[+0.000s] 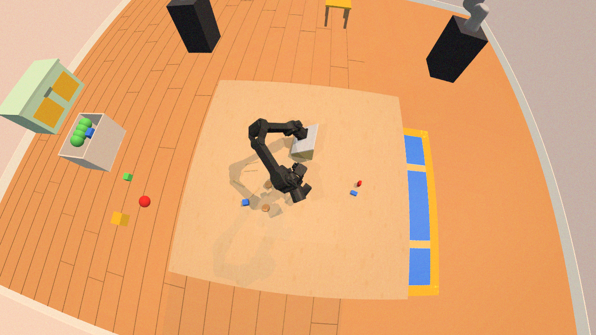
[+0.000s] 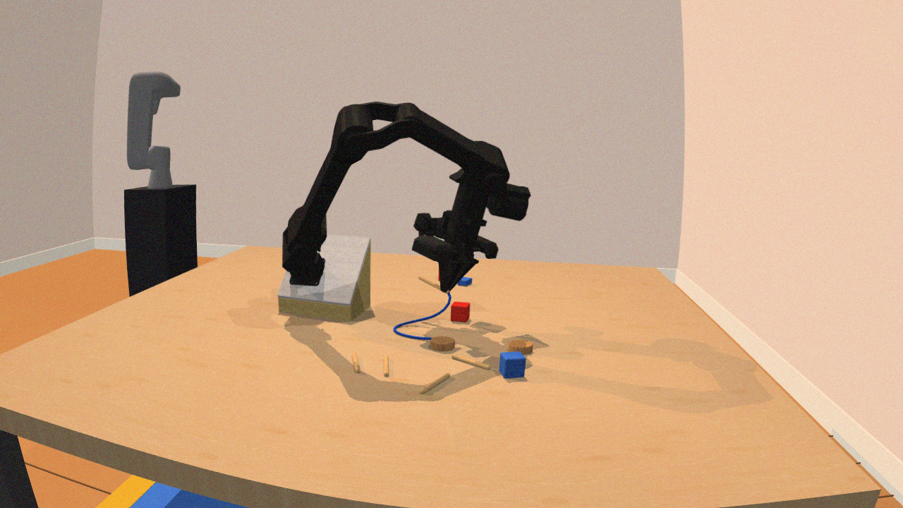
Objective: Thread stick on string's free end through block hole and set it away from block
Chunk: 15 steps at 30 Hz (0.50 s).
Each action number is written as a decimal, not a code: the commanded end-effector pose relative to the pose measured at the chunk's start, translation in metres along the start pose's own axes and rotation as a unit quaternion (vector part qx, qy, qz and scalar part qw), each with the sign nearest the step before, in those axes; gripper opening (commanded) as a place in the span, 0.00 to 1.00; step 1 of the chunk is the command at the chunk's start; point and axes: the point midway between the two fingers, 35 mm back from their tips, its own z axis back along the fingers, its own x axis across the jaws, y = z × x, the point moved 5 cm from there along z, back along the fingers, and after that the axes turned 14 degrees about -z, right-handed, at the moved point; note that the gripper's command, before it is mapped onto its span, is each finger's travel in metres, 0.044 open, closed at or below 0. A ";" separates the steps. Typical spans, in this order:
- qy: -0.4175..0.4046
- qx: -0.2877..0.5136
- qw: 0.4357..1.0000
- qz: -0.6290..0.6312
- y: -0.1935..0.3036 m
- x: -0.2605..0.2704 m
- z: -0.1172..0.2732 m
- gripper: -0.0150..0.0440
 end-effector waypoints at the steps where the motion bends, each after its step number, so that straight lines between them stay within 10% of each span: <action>1: -0.002 -0.001 1.000 0.021 0.006 0.001 0.001 0.25; 15: -0.013 -0.011 0.994 0.112 0.022 0.009 0.002 0.25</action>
